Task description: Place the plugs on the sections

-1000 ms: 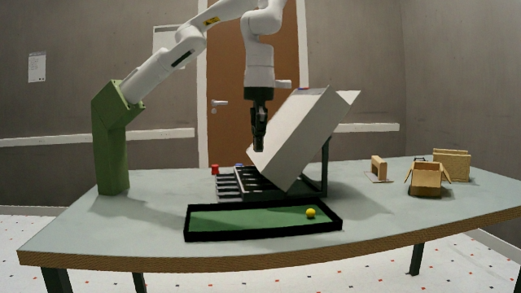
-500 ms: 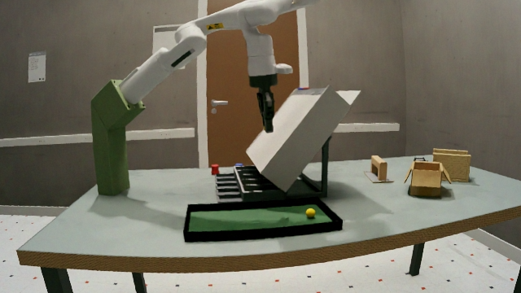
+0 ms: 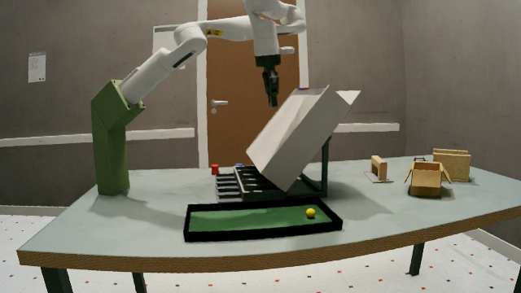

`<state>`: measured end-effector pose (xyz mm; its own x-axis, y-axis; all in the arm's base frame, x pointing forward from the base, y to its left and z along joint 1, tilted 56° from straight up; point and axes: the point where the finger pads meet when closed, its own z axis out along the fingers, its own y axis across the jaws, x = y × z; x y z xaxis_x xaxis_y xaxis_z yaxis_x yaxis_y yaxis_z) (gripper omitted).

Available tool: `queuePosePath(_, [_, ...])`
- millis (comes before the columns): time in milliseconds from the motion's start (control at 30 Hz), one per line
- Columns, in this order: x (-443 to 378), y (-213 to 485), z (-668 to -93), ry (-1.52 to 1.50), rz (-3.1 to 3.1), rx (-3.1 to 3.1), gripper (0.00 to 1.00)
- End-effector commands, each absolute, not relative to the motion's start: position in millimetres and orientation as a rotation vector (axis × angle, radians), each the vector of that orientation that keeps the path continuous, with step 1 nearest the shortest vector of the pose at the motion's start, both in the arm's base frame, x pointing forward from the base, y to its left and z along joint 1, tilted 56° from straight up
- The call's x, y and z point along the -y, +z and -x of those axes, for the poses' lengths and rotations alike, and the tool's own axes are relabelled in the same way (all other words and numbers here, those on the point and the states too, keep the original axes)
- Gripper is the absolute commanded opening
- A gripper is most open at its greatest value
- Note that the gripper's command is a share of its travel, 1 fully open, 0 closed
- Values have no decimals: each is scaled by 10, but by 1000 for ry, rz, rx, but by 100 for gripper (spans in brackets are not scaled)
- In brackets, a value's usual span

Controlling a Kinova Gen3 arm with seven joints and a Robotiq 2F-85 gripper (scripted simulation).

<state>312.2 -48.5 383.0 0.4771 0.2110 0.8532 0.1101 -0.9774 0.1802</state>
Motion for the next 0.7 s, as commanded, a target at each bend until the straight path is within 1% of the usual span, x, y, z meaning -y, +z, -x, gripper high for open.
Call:
queuePosePath(0, [-15,4150,-2788,1343,-2598,-170,0])
queuePosePath(167, [-296,4326,-2618,1343,-2598,-170,0])
queuePosePath(500, [-316,4340,-2603,1343,-2598,-170,0])
queuePosePath(533, [-443,4891,-3018,1375,-2596,-179,0])
queuePosePath(667, [-477,5021,-3086,1375,-2596,-179,0])
